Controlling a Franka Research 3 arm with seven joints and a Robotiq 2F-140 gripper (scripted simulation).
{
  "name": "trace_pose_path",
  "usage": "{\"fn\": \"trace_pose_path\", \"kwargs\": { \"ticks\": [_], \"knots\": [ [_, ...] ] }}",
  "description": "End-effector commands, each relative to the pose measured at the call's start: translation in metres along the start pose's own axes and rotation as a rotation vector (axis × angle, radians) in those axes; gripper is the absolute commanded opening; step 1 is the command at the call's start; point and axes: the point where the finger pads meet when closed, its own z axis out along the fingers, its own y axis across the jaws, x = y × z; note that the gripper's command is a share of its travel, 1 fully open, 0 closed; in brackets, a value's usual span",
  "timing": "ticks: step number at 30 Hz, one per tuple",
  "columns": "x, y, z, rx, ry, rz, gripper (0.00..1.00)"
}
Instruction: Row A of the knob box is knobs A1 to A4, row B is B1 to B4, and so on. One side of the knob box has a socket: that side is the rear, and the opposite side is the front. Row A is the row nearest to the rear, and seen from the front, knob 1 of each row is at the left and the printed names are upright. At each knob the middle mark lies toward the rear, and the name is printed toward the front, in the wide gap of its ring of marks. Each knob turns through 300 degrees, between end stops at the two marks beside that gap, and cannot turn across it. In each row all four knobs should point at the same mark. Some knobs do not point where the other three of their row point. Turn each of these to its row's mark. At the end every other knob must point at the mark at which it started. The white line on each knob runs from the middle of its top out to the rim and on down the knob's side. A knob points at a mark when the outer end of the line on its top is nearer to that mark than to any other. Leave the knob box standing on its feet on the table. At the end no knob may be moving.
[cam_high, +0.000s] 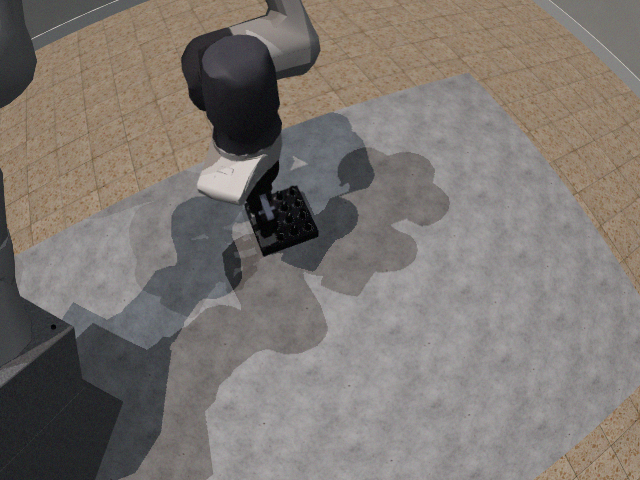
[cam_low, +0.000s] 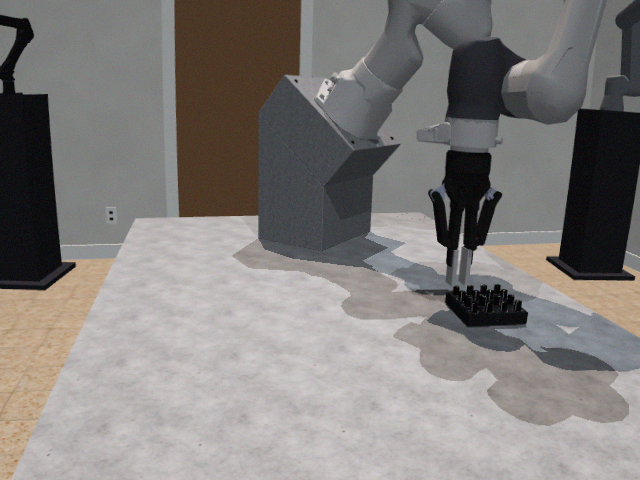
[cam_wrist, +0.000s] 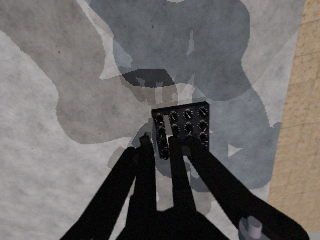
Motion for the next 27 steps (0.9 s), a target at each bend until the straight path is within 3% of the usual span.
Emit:
{"fn": "trace_pose_path", "kwargs": {
  "ticks": [1,27],
  "knots": [
    [0.0,0.0,0.001,0.002,0.0,-0.008,0.12],
    [0.0,0.0,0.014,0.002,0.0,-0.007,0.12]
  ]
}}
